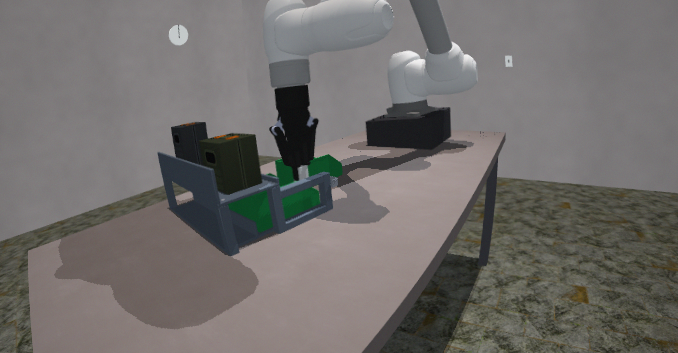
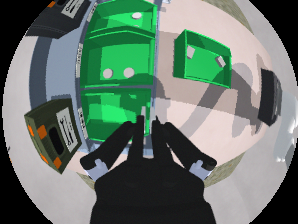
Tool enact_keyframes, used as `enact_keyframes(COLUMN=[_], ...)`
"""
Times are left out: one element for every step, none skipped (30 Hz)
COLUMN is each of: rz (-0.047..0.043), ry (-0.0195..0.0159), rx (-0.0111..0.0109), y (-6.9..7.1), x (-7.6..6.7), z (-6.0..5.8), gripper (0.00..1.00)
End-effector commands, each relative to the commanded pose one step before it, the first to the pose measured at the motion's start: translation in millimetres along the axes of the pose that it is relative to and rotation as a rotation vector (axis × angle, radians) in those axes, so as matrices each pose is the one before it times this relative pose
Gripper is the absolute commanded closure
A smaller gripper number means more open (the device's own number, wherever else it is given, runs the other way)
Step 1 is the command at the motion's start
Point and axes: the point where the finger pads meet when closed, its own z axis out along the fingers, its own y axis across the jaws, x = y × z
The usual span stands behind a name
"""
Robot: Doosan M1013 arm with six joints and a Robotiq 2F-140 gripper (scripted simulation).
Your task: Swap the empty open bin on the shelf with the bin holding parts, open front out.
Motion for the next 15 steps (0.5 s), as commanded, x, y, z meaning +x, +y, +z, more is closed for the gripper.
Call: enact_keyframes(rz=[-0.00245, 0.0, 0.0, 0.0, 0.0, 0.0, 0.0, 0.0, 0.0, 0.0, 0.0, 0.0, 0.0, 0.0, 0.0], ry=[0.00221, 0.0, 0.0, 0.0, 0.0, 0.0, 0.0, 0.0, 0.0, 0.0, 0.0, 0.0, 0.0, 0.0, 0.0], rx=[0.00244, 0.0, 0.0, 0.0, 0.0, 0.0, 0.0, 0.0, 0.0, 0.0, 0.0, 0.0, 0.0, 0.0, 0.0], y=[-0.31, 0.0, 0.0, 0.0, 0.0, 0.0, 0.0, 0.0, 0.0, 0.0, 0.0, 0.0, 0.0, 0.0, 0.0], x=[2.54, 0.0, 0.0, 0.0, 0.0, 0.0, 0.0, 0.0, 0.0, 0.0, 0.0, 0.0, 0.0, 0.0, 0.0], z=[2.27, 0.0, 0.0, 0.0, -0.03, -0.08, -0.15, -0.23, -0.32, -0.41, -0.49, -0.58, -0.66, -0.73, -0.79], gripper=[0.9, 0.9, 0.9, 0.9, 0.9, 0.9, 0.9, 0.9, 0.9, 0.9, 0.9, 0.9, 0.9, 0.9, 0.9])
